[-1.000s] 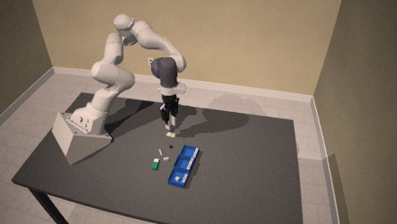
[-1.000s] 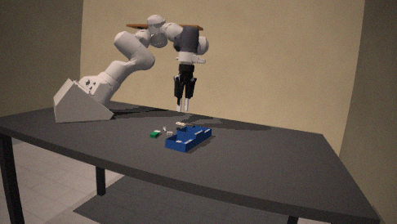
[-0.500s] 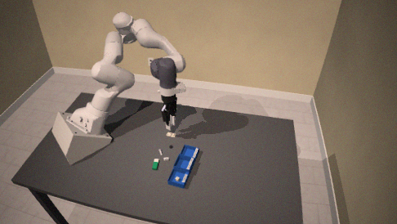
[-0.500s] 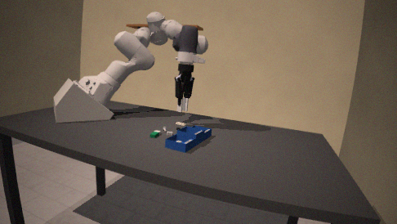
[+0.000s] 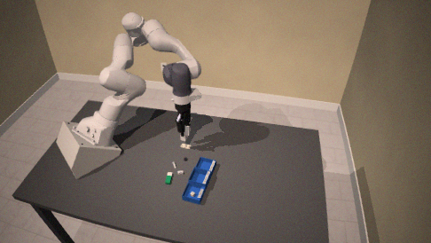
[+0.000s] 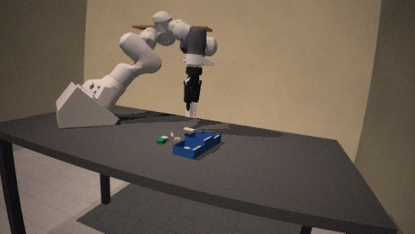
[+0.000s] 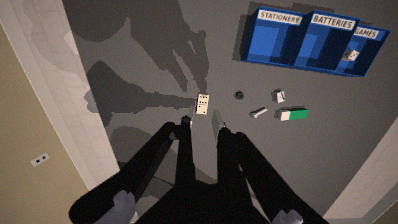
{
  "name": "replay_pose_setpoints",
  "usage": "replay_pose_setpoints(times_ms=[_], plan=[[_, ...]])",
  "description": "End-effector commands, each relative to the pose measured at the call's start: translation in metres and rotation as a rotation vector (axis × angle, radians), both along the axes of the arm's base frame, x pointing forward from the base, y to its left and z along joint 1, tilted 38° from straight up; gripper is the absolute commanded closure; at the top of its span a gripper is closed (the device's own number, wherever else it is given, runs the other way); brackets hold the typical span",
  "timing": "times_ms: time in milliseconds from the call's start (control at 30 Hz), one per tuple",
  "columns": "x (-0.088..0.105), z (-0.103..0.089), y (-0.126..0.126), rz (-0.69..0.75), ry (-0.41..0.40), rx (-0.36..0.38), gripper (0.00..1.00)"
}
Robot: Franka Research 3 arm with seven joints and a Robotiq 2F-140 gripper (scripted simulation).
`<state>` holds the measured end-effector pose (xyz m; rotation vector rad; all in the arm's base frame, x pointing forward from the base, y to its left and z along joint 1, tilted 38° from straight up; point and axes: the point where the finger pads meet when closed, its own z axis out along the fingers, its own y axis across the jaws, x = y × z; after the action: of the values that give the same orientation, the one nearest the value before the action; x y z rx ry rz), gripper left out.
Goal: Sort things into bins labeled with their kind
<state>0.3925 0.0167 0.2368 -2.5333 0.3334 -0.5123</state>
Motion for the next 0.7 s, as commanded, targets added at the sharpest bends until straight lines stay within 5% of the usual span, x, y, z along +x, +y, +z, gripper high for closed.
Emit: replay_pose_setpoints(times_ms=[0, 667], plan=[[-0.0003, -0.0008, -0.0011, 0.029, -0.018, -0.018, 0.75], [-0.0006, -0.0001, 0.0005, 0.029, -0.018, -0.018, 0.75]])
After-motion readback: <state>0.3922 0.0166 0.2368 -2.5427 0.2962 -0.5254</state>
